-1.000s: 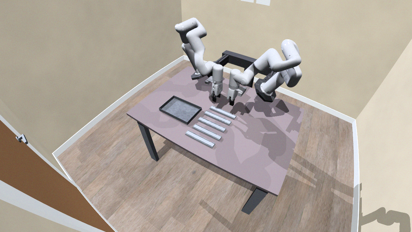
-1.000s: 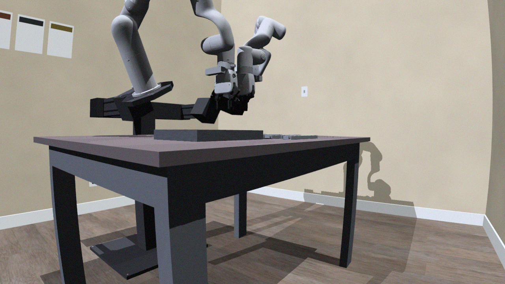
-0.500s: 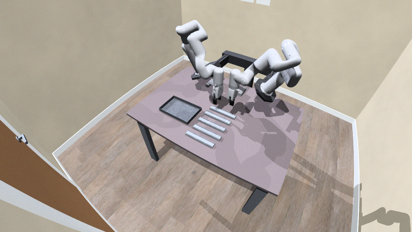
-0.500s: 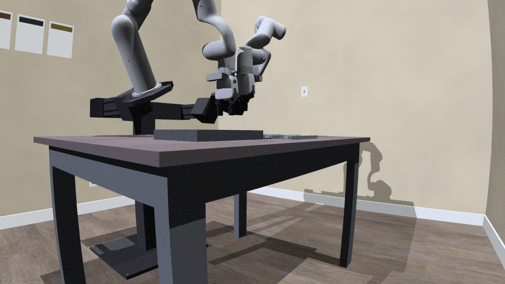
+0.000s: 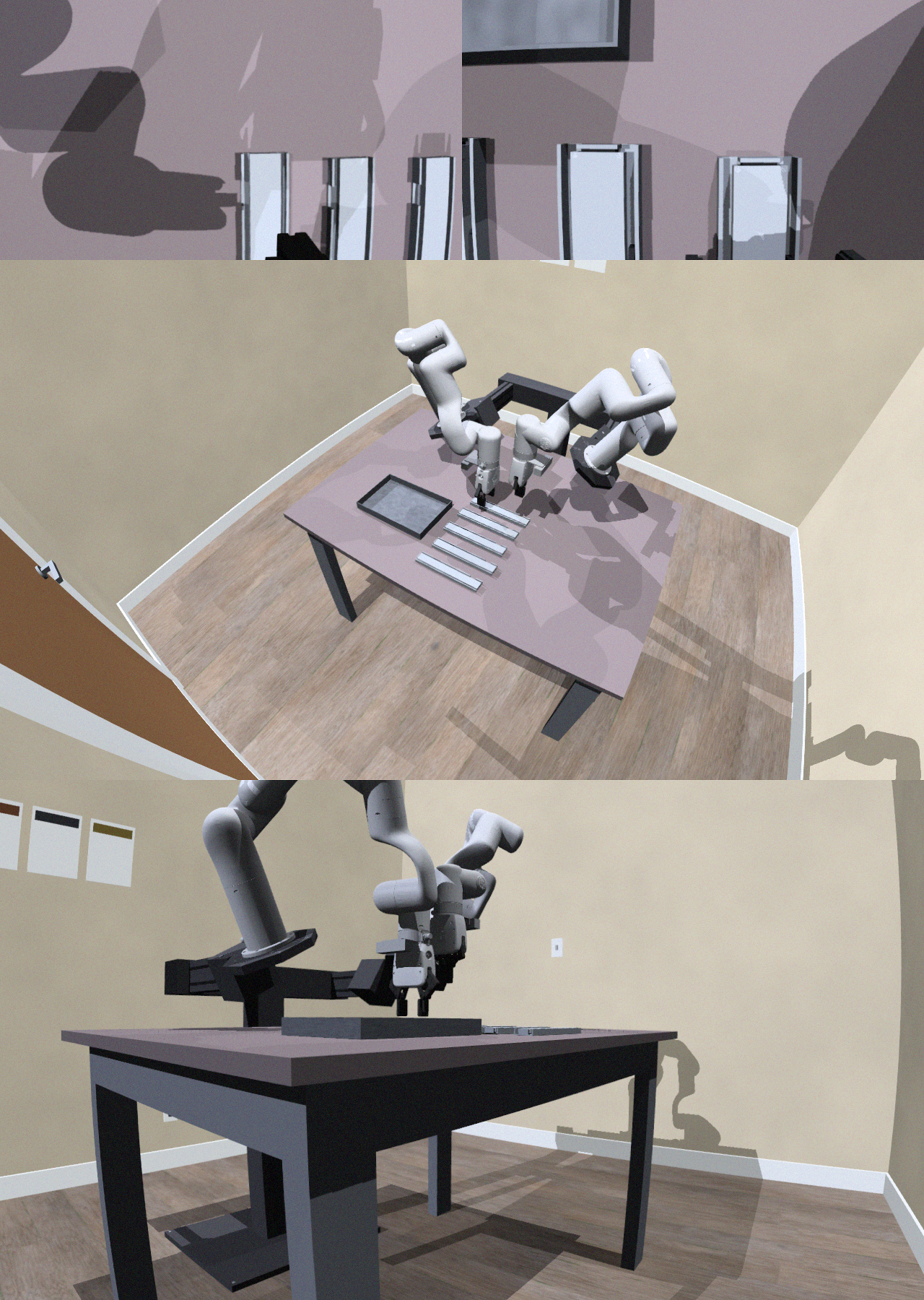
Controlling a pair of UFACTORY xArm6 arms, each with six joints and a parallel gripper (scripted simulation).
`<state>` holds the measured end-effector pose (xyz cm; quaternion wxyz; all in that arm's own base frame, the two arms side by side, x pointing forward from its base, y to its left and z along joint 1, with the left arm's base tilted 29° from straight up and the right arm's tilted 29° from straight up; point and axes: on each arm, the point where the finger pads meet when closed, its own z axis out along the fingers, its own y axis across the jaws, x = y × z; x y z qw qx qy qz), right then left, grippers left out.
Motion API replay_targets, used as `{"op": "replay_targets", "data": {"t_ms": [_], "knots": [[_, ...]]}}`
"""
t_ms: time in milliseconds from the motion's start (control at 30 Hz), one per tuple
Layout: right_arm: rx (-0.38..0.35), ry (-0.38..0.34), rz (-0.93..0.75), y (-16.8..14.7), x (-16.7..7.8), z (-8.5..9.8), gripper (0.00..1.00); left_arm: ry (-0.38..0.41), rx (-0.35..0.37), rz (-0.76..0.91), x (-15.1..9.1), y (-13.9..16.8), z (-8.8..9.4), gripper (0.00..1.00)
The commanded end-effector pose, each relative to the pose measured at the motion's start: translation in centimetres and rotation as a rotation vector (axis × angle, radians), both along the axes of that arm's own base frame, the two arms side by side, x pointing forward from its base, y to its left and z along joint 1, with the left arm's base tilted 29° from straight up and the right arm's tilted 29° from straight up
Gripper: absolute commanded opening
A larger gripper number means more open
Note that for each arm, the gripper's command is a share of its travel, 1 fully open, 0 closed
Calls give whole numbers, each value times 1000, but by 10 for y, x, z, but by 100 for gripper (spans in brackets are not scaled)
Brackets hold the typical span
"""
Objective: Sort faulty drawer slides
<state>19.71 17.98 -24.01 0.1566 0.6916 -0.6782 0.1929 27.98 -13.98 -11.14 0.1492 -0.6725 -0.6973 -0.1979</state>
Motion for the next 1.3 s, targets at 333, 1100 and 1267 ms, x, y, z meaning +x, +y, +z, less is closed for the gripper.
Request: {"op": "replay_targets", "data": {"t_ms": [333,1100,1267], "knots": [[4,-5,2,-4,2,-11,67,-2,-2,-1,1,-1,1,0],[4,-5,2,-11,3,-24,67,-2,-2,-1,1,-1,1,0],[4,-5,2,-11,3,-24,0,-2,-2,-1,1,-1,1,0]]}}
